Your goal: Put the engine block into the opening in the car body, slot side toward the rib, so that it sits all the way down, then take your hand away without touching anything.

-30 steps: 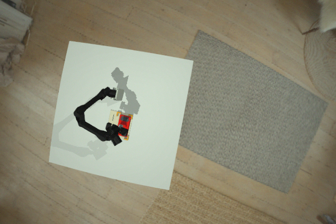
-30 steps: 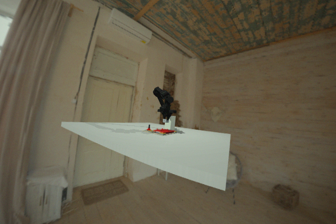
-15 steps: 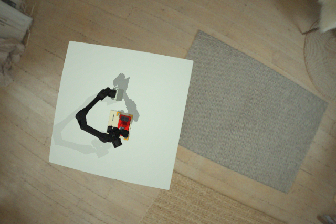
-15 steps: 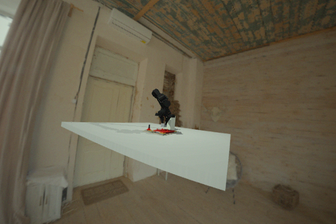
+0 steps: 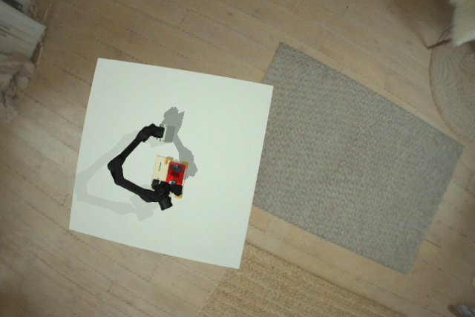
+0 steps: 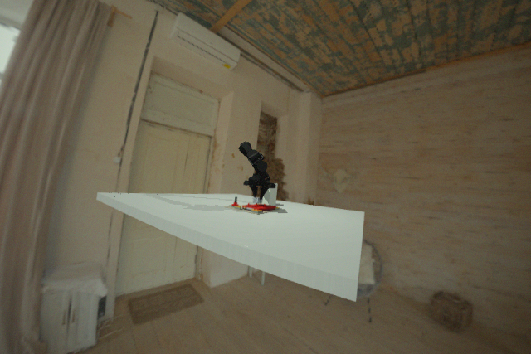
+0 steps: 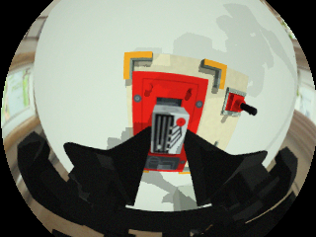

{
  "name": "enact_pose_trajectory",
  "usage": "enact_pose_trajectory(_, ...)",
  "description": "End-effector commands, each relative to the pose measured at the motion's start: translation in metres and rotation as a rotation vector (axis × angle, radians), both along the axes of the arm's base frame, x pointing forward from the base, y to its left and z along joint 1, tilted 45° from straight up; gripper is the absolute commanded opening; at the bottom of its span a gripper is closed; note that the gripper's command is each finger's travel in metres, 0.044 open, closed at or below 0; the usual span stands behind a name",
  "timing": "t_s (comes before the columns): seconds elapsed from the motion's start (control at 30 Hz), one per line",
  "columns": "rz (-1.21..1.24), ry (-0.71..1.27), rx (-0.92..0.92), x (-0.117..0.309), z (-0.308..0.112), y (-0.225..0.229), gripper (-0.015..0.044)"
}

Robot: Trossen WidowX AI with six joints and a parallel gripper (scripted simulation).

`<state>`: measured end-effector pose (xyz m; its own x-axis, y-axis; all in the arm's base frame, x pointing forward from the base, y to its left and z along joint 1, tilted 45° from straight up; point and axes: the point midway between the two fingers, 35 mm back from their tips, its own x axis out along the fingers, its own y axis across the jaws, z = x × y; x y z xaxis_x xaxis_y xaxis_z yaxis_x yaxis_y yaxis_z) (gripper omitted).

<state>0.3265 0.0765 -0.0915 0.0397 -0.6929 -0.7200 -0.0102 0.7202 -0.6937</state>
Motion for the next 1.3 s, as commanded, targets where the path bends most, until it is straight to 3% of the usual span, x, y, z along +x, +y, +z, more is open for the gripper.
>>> enact_pose_trajectory(0.0, 0.004, -0.008, -0.001, 0.0028, 0.0005, 0.0005, 0.0159)
enact_pose_trajectory(1.27, 0.008, -0.004, -0.001, 0.0055, 0.0021, 0.0002, 0.0159)
